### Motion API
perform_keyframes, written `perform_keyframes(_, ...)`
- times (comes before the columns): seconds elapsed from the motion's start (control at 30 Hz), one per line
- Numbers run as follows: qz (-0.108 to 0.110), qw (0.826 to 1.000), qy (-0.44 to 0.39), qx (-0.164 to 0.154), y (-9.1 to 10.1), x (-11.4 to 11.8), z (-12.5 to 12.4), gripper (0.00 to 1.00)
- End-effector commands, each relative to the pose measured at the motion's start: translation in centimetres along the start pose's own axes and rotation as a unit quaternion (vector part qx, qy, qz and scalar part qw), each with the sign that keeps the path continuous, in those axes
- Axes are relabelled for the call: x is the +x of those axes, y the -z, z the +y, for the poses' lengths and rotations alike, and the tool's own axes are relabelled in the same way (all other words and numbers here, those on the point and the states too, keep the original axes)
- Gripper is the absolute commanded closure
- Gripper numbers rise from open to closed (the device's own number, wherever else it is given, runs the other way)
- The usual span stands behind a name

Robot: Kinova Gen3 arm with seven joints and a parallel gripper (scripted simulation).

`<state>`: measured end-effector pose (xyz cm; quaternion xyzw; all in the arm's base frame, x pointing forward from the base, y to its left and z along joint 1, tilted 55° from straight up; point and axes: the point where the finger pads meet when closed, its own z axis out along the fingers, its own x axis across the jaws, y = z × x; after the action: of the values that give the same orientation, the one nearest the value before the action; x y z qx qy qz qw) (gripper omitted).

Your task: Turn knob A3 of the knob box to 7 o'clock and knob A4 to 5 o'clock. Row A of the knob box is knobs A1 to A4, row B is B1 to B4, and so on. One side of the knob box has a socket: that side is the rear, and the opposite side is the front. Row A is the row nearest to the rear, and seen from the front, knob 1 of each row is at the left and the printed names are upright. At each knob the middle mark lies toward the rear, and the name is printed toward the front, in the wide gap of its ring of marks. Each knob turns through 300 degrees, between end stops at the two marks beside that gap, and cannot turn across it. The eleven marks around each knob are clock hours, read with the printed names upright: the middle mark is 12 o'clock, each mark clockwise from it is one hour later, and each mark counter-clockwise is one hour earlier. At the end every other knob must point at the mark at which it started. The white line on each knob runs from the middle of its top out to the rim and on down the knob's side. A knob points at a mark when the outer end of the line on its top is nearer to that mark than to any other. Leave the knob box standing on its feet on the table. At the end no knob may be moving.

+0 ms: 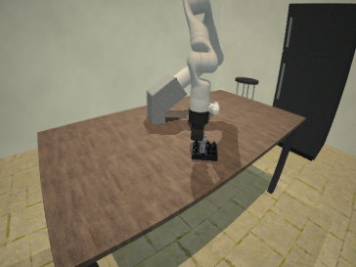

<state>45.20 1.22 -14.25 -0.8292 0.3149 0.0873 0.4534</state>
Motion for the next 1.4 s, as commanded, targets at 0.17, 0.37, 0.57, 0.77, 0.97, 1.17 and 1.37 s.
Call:
perform_keyframes(0.17,0.000,1.000,0.000,0.000,-0.53,0.02,-0.01,0.54)
perform_keyframes(0.37,0.000,1.000,0.000,0.000,-0.75,0.02,-0.01,0.54)
perform_keyframes(0.57,0.000,1.000,0.000,0.000,-0.76,0.02,-0.01,0.54)
perform_keyframes(0.77,0.000,1.000,0.000,0.000,-0.76,0.02,-0.01,0.54)
perform_keyframes(0.97,0.000,1.000,0.000,0.000,-0.76,0.02,-0.01,0.54)
perform_keyframes(1.17,0.000,1.000,0.000,0.000,-0.76,0.02,-0.01,0.54)
perform_keyframes(1.37,0.000,1.000,0.000,0.000,-0.76,0.02,-0.01,0.54)
